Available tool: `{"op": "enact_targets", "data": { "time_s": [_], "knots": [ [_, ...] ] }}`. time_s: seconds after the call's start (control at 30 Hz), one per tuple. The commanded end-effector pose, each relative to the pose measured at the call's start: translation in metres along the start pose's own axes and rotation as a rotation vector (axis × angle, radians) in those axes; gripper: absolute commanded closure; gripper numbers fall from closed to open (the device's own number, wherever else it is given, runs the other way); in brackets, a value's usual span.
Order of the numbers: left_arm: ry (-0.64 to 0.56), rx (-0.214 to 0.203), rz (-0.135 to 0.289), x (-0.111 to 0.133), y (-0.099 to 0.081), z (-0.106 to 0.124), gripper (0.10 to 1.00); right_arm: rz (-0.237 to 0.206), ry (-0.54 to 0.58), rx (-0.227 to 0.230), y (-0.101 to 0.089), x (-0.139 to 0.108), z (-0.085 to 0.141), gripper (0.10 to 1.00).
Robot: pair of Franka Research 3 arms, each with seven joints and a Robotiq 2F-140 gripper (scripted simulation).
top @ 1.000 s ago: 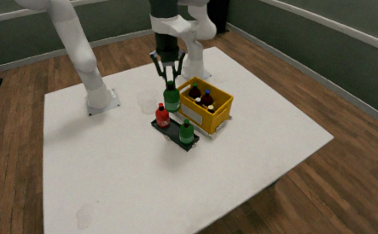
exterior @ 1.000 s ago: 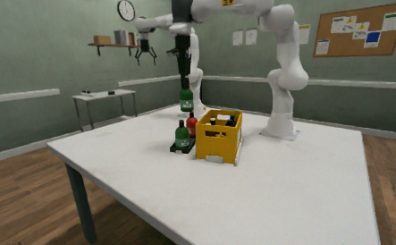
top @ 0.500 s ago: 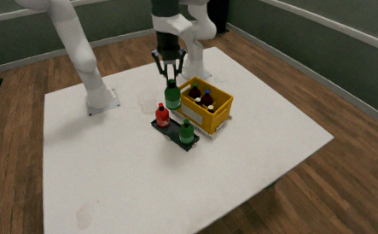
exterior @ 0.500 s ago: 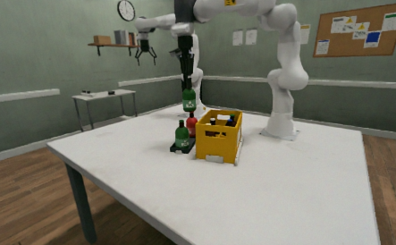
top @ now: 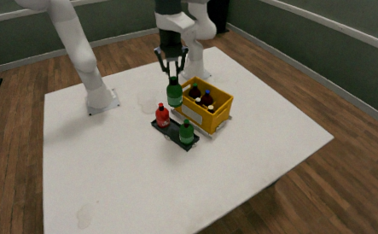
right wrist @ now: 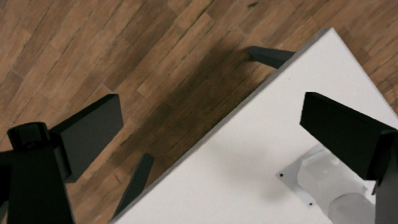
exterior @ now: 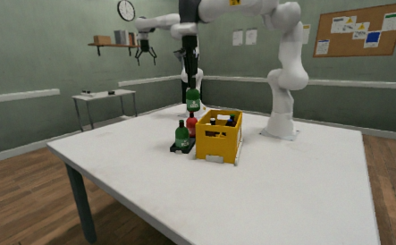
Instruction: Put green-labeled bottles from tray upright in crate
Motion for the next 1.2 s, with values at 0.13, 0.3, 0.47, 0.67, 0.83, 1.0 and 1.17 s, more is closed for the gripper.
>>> {"op": "enact_targets", "data": {
  "time_s": [0.13,0.3,0.47,0.67,0.83,1.0,1.17],
  "knots": [
    [0.005,0.010,0.020,0.006,-0.007,-0.004,0.999,-0.001,-0.004,-0.004,0.000,-0.001,-0.001,0.098],
    [0.005,0.010,0.020,0.017,-0.006,-0.008,0.999,-0.001,-0.004,-0.004,0.000,-0.001,-0.001,0.098],
    [0.005,0.010,0.020,0.028,-0.006,-0.013,0.999,-0.001,-0.004,-0.004,0.000,-0.001,-0.001,0.098],
    [0.005,0.010,0.020,0.037,-0.006,-0.017,0.999,-0.001,-0.004,-0.004,0.000,-0.001,-0.001,0.098],
    [0.005,0.010,0.020,0.048,-0.005,-0.022,0.999,-0.001,-0.004,-0.004,0.000,-0.001,-0.001,0.098],
    [0.005,0.010,0.020,0.060,-0.005,-0.027,0.999,-0.001,-0.004,-0.004,0.000,-0.001,-0.001,0.098],
    [0.005,0.010,0.020,0.069,-0.005,-0.031,0.999,-0.001,-0.004,-0.004,0.000,-0.001,-0.001,0.098]
  ]
}}
Point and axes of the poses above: on each arm, the point where the finger pads meet when closed, its own y axis out along the fingers, its own z axis across the jaws, x = y × z, the point moved 3 cm from there along -y, back along the fingers, and after that the axes turned 3 degrees about y, right-handed, at the moved point
